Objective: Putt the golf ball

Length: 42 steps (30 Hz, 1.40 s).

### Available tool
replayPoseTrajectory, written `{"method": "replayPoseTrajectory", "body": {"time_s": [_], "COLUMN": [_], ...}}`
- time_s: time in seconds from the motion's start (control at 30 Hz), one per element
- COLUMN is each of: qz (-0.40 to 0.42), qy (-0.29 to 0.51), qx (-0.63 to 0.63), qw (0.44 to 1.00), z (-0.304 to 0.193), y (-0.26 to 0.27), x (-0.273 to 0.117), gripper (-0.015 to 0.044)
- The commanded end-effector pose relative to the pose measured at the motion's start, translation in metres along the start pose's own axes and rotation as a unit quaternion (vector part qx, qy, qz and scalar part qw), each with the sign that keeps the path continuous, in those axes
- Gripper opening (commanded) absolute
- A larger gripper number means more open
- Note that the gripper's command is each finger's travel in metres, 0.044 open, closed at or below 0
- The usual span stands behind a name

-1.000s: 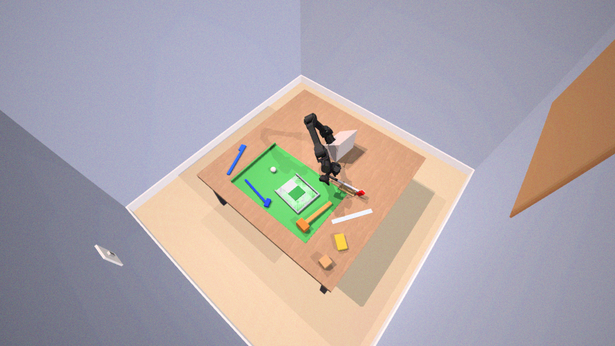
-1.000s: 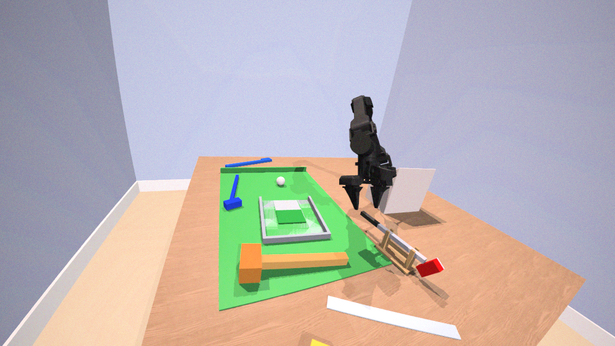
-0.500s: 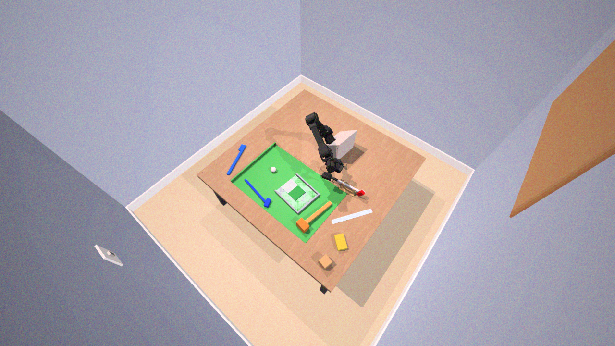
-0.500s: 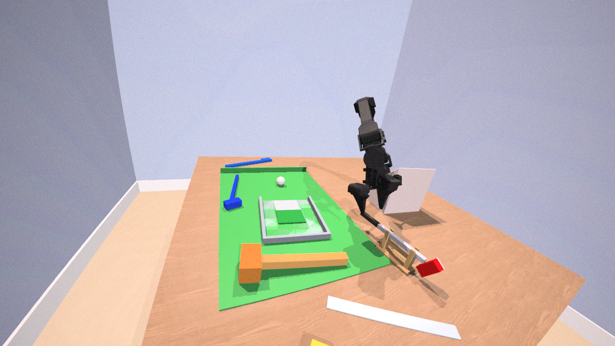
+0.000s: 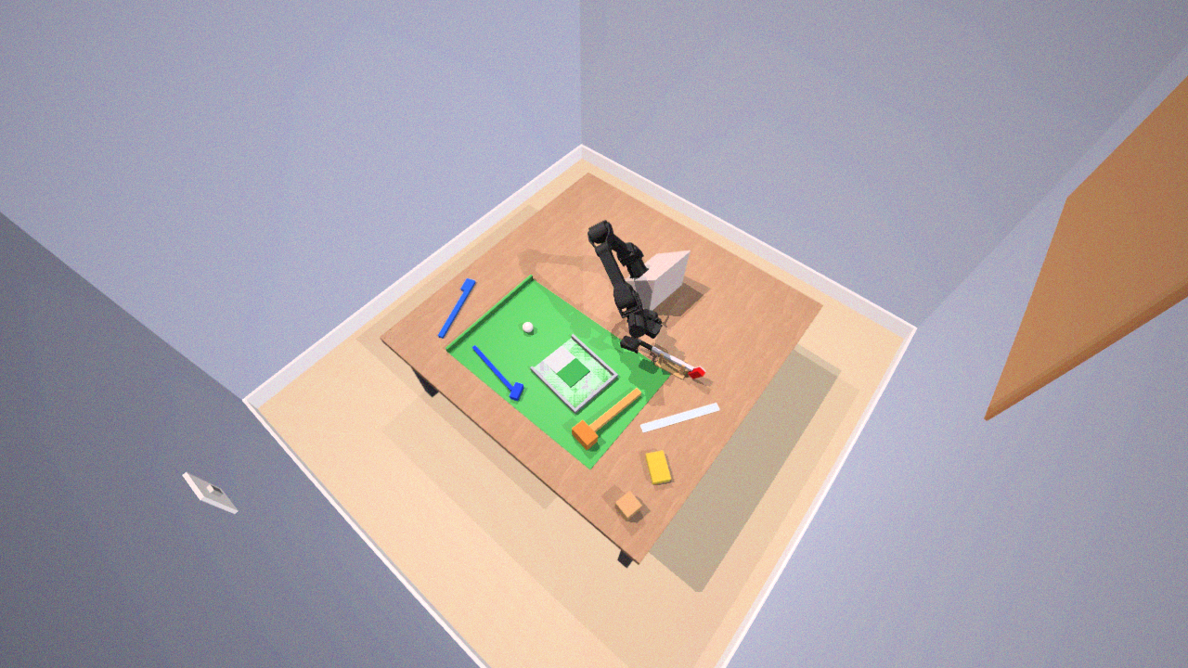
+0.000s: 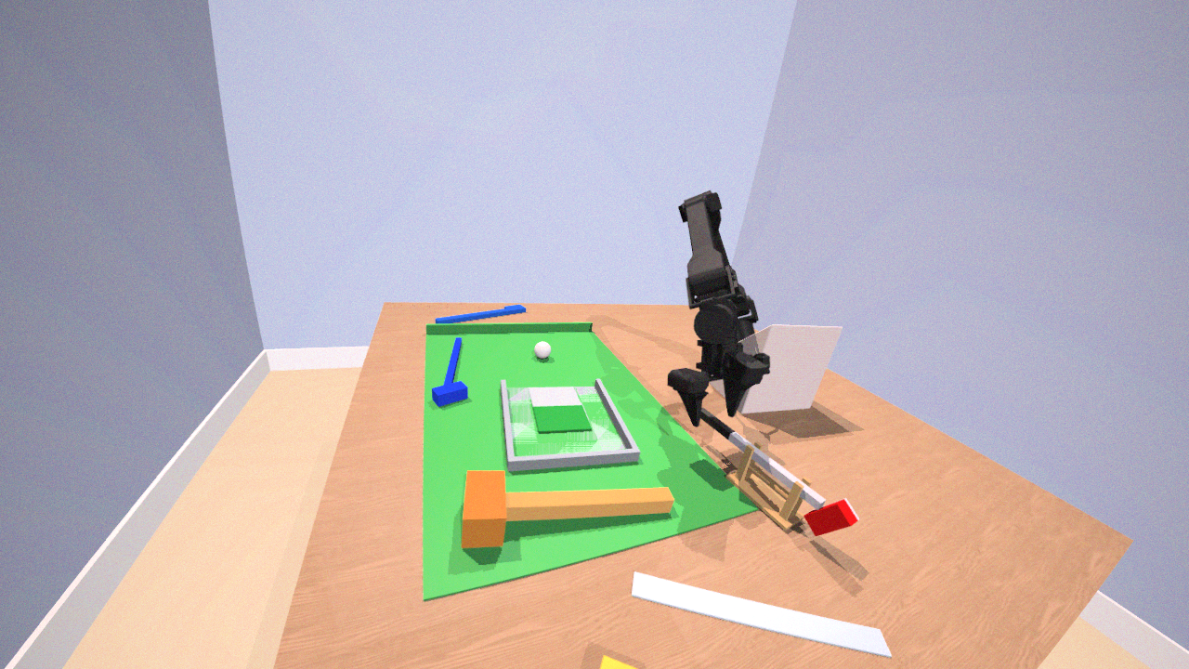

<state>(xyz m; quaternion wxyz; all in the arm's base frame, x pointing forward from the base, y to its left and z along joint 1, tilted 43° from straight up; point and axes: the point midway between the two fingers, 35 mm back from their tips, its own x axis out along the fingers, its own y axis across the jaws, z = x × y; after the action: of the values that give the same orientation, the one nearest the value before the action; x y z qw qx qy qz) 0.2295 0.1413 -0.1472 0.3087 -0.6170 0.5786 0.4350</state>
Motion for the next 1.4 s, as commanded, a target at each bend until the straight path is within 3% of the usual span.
{"method": "replayPoseTrajectory", "body": {"time_s": [0.0,0.97,1.37], "qz": [0.007,0.007,0.005], "qy": [0.007,0.008,0.004], "qx": [-0.004,-0.004,-0.001], "qw": [1.000,1.000,1.000], "z": [-0.005,-0.012,-0.011], "y": [0.005,0.005,0.004], "x": [0.014,0.037,0.034], "gripper": [0.0440,0.0440,0.0125]}}
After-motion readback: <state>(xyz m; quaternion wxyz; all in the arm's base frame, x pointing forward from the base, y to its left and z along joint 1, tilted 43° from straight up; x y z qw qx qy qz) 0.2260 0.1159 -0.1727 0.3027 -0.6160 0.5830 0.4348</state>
